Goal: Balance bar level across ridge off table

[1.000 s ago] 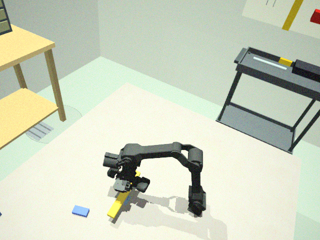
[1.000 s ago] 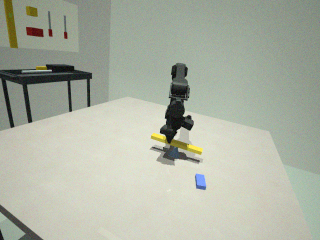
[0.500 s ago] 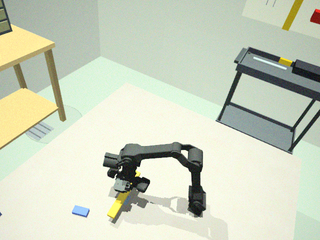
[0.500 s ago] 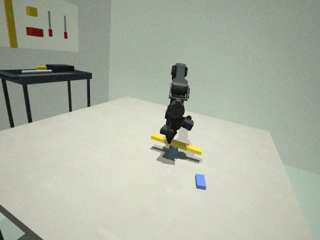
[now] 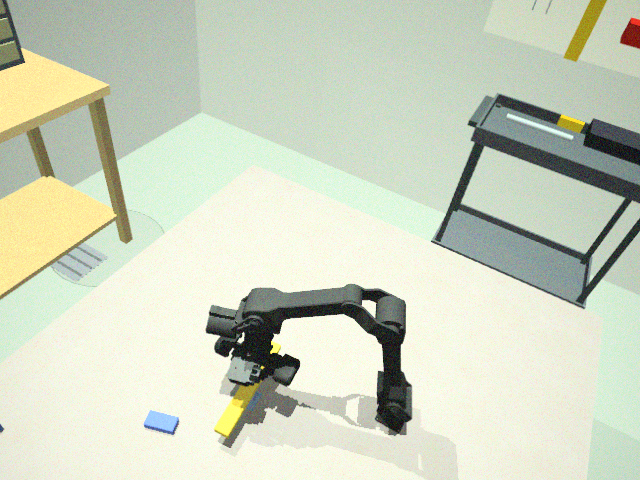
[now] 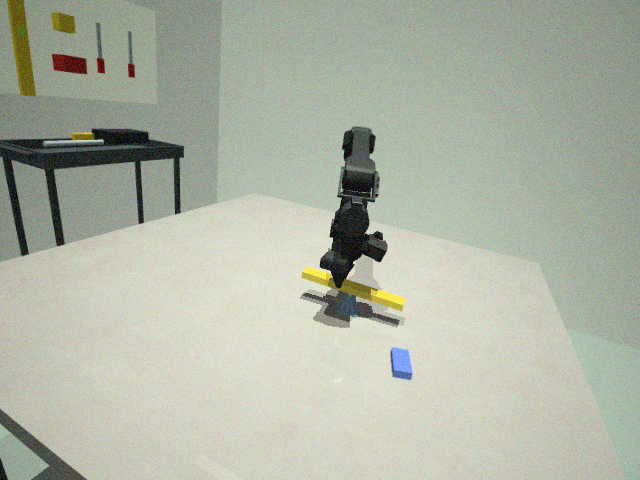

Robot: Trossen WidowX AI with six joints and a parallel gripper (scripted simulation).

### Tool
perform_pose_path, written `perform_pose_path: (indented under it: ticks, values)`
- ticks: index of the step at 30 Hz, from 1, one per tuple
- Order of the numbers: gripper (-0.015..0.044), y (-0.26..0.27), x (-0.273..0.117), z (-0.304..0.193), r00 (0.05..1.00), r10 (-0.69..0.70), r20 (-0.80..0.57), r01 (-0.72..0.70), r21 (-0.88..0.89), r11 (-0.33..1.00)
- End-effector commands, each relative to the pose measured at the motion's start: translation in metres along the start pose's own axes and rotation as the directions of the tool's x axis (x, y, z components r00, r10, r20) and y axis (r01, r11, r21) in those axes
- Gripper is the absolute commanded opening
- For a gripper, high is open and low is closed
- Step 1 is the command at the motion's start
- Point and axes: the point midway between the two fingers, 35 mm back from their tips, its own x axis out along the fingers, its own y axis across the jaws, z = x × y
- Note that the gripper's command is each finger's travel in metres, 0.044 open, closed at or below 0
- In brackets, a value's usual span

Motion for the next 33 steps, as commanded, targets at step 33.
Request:
perform_pose_path:
  ticks: [33]
  values:
    - [0.0,0.0005,0.0035,0.0003,1.0,0.001,0.003,-0.001,-0.004,1.0]
